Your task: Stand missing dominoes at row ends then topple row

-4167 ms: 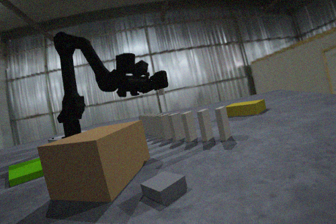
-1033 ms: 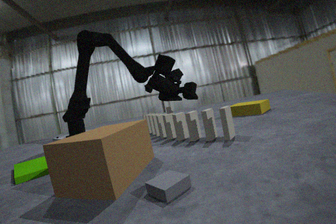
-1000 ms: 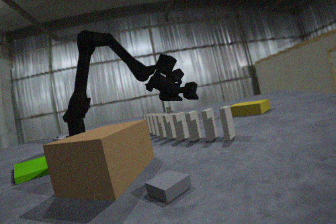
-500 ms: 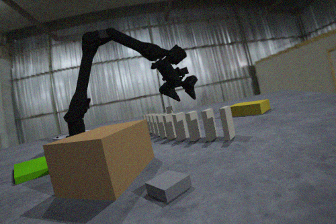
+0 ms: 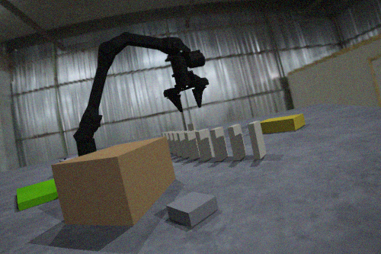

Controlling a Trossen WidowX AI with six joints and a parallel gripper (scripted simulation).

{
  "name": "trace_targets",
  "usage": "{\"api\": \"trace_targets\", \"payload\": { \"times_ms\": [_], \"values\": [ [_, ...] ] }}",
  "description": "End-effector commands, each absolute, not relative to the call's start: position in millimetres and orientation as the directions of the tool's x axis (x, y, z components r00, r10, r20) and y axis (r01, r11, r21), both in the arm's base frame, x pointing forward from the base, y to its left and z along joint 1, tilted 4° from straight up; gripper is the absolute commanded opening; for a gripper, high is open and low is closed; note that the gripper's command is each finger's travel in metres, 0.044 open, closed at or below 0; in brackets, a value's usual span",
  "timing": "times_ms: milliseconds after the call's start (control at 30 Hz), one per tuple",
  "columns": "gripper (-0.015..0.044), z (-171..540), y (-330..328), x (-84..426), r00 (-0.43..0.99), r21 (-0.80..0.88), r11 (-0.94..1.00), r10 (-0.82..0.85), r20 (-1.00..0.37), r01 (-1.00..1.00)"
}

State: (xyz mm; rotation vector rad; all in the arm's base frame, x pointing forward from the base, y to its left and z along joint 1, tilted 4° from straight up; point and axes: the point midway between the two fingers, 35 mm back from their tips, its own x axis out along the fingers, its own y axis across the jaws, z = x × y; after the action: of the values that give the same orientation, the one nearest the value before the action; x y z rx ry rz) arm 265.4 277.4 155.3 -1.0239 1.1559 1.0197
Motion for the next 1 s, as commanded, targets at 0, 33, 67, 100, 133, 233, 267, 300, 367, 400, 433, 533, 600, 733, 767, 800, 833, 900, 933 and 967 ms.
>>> {"api": "trace_targets", "payload": {
  "times_ms": [0, 33, 67, 100, 133, 233, 267, 300, 367, 400, 433, 533, 600, 733, 767, 800, 833, 900, 933, 967],
  "values": [
    [0.0440, 158, 270, 260, 0.097, -0.090, 0.193, 0.023, -0.995, -0.977],
    [0.0440, 158, 270, 260, 0.097, -0.090, 0.193, 0.023, -0.995, -0.977],
    [0.0440, 158, 270, 260, 0.097, -0.090, 0.193, 0.023, -0.995, -0.977],
    [0.0440, 158, 270, 260, 0.097, -0.090, 0.193, 0.023, -0.995, -0.977],
    [0.0440, 158, 270, 260, 0.097, -0.090, 0.193, 0.023, -0.995, -0.977],
    [0.0440, 148, 271, 262, 0.097, -0.090, 0.193, 0.023, -0.995, -0.977],
    [0.0440, 140, 272, 263, 0.097, -0.091, 0.193, 0.023, -0.995, -0.977],
    [0.0440, 133, 272, 264, 0.097, -0.091, 0.193, 0.023, -0.995, -0.977],
    [0.0440, 119, 272, 265, 0.097, -0.091, 0.193, 0.023, -0.995, -0.977],
    [0.0440, 111, 272, 265, 0.097, -0.091, 0.193, 0.023, -0.995, -0.977],
    [0.0440, 104, 272, 266, 0.097, -0.091, 0.193, 0.023, -0.995, -0.977],
    [0.0440, 93, 271, 266, 0.097, -0.091, 0.193, 0.023, -0.995, -0.977],
    [0.0440, 93, 271, 266, 0.097, -0.091, 0.193, 0.023, -0.995, -0.977],
    [0.0440, 89, 272, 266, 0.097, -0.091, 0.193, 0.023, -0.995, -0.977],
    [0.0440, 88, 272, 266, 0.097, -0.091, 0.193, 0.023, -0.995, -0.977],
    [0.0440, 86, 272, 267, 0.097, -0.091, 0.193, 0.023, -0.995, -0.977],
    [0.0440, 84, 272, 267, 0.097, -0.091, 0.193, 0.023, -0.995, -0.977],
    [0.0440, 81, 272, 267, 0.097, -0.091, 0.193, 0.023, -0.995, -0.977],
    [0.0440, 80, 272, 267, 0.097, -0.091, 0.193, 0.023, -0.995, -0.977],
    [0.0440, 79, 272, 267, 0.097, -0.091, 0.193, 0.023, -0.995, -0.977]
  ]
}}
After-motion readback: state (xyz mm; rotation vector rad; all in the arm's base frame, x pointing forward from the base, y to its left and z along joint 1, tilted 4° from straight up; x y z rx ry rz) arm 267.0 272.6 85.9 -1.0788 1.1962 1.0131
